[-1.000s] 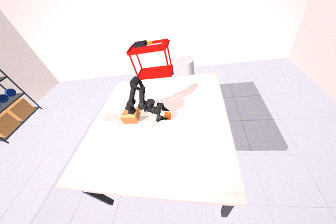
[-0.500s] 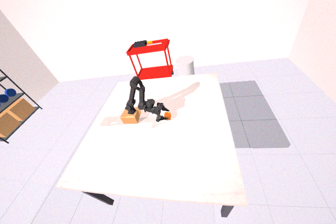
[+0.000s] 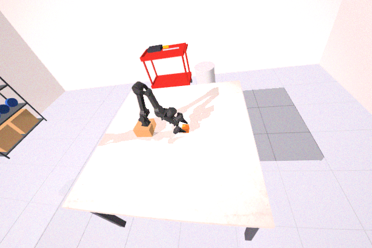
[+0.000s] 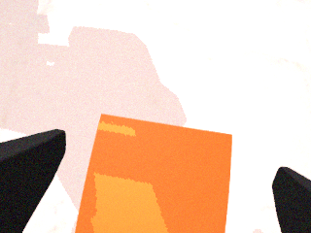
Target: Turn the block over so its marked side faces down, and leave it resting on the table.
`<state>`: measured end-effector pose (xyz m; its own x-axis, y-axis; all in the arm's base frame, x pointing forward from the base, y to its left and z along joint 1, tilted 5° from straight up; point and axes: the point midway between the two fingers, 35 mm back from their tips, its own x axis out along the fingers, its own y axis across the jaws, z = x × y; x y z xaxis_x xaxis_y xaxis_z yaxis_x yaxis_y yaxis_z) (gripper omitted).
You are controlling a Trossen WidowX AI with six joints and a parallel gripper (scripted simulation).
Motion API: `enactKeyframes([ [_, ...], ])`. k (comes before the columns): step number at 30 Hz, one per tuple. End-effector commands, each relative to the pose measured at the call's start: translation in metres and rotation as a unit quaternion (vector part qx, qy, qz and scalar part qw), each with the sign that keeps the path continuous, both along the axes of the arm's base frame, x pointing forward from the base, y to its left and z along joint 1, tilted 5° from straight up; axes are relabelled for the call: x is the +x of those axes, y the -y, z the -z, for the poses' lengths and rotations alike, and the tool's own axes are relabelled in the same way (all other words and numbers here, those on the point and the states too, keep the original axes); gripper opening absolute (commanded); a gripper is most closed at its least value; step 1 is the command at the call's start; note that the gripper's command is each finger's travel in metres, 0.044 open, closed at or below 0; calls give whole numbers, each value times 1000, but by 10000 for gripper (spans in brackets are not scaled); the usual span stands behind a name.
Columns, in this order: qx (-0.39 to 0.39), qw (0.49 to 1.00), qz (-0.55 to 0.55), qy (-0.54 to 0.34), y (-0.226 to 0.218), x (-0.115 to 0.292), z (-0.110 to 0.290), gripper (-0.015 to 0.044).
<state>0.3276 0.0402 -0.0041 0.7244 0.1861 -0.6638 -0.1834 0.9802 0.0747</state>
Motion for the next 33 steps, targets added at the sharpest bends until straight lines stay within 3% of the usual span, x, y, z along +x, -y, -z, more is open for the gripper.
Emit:
enactKeyframes([
  [1,-21,996,-14,-88,4,-17,-60,440],
  [17,-25,992,-16,-125,5,-26,-63,440],
  [33,-74,924,-34,-373,0,7,-89,440],
])
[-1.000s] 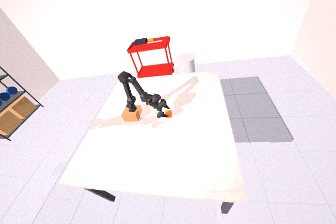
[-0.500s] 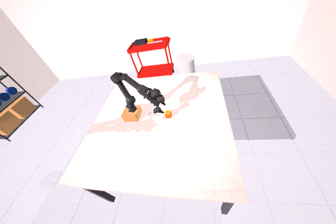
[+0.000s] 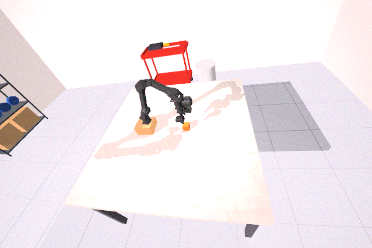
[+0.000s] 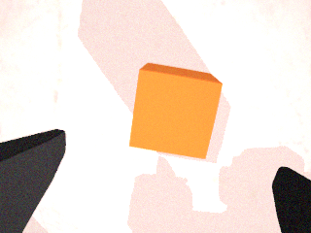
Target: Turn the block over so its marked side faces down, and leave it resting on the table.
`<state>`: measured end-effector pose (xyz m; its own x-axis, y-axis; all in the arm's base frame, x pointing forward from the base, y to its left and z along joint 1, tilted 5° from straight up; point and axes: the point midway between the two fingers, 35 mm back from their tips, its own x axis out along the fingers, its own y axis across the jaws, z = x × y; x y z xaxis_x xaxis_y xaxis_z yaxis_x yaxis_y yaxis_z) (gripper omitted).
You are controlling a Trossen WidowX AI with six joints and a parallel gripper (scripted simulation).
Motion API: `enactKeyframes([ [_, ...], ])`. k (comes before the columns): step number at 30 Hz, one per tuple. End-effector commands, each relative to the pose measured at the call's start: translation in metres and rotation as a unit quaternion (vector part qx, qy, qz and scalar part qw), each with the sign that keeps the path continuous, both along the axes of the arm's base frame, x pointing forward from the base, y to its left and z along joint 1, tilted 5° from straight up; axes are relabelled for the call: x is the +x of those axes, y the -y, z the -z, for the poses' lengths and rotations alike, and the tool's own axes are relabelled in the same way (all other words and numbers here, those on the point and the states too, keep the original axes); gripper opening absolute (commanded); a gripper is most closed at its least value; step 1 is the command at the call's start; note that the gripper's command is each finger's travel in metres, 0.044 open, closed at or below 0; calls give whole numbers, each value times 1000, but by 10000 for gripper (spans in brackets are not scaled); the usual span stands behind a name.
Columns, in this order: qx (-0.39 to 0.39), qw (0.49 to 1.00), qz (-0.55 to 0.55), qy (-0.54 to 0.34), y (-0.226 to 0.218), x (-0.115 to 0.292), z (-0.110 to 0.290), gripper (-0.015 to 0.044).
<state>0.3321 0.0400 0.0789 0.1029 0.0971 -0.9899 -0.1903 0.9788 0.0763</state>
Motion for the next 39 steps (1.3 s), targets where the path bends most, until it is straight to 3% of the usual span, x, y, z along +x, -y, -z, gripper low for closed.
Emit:
enactKeyframes([
  [1,-8,1000,-5,-29,0,2,-6,440],
  [4,-8,1000,-5,-29,0,3,-3,440],
  [8,-8,1000,-5,-29,-5,3,29,440],
  [39,-8,1000,-5,-29,-8,5,79,440],
])
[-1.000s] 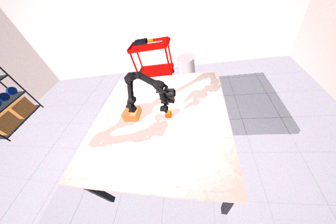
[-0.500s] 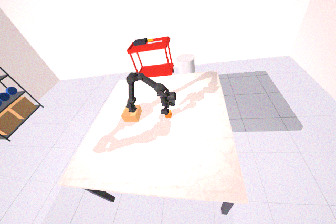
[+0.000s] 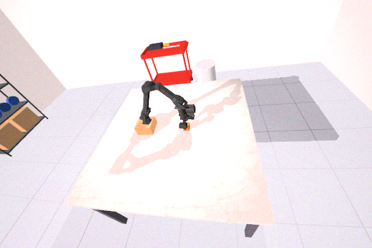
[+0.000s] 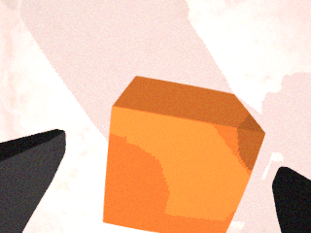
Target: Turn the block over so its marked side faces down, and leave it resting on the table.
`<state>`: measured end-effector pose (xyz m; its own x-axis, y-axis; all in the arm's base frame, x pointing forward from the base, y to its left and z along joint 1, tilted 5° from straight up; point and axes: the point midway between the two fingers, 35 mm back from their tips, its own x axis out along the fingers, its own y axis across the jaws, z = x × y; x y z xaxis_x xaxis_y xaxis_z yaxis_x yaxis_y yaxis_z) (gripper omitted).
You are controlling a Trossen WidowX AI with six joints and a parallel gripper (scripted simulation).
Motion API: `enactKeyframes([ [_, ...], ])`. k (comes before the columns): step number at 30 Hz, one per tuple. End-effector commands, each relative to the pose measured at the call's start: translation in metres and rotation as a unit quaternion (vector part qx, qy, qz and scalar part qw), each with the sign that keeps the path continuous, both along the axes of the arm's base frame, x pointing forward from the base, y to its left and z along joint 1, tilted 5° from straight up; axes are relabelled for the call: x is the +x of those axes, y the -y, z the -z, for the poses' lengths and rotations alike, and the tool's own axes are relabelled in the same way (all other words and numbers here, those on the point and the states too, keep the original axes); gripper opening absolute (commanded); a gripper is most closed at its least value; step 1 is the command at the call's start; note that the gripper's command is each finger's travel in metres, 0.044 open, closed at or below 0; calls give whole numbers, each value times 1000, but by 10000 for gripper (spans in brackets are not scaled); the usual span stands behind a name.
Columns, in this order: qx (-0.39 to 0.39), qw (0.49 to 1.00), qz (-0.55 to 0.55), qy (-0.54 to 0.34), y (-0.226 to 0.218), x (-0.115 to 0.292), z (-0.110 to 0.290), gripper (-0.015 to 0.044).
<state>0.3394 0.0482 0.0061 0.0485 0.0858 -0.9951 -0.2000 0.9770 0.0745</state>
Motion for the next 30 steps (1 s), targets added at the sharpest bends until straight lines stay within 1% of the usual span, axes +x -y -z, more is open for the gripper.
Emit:
enactKeyframes([
  [1,-2,1000,2,-2,0,-2,7,440],
  [3,-2,1000,2,-2,0,-2,8,440],
  [10,-2,1000,2,-2,0,-2,8,256],
  [30,-2,1000,2,-2,0,-2,8,123],
])
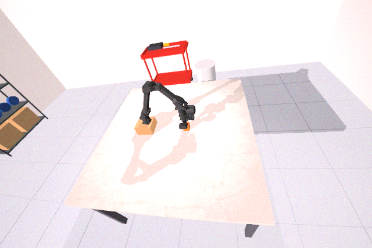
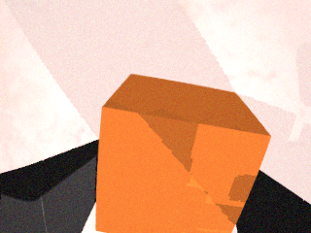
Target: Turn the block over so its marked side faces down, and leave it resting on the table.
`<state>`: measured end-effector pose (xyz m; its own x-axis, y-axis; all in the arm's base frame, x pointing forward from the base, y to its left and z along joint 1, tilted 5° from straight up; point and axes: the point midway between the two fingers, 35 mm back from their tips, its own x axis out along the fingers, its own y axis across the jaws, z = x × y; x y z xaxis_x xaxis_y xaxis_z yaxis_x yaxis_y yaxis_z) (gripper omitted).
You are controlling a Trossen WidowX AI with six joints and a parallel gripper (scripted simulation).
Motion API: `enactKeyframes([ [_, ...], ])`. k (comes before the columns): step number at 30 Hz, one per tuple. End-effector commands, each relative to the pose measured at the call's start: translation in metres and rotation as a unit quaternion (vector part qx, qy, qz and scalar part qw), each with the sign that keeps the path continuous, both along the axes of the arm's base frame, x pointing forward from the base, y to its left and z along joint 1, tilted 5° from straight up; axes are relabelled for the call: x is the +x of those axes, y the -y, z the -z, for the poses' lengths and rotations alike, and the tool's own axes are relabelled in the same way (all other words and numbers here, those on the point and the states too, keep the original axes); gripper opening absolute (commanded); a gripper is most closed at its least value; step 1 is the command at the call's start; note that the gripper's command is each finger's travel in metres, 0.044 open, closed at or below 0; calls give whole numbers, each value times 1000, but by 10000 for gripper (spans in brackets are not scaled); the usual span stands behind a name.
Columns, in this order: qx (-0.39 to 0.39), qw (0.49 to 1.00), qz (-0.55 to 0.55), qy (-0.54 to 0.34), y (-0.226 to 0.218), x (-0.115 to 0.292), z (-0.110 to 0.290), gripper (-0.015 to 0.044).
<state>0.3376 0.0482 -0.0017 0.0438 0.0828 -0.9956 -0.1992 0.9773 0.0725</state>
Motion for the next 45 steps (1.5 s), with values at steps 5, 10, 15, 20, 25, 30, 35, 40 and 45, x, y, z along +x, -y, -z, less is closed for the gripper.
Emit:
enactKeyframes([
  [5,0,1000,2,0,2,-1,-24,0],
  [10,0,1000,2,0,3,-1,-29,0],
  [15,5,1000,4,28,2,0,-27,0],
  [20,13,998,8,68,2,1,-23,0],
  [25,21,994,11,107,2,1,-21,0],
  [30,29,989,14,146,2,0,-20,0],
  [35,37,982,17,185,3,-1,-20,0],
  [40,45,973,19,224,3,-4,-21,0],
  [45,50,967,20,251,3,-6,-22,0],
])
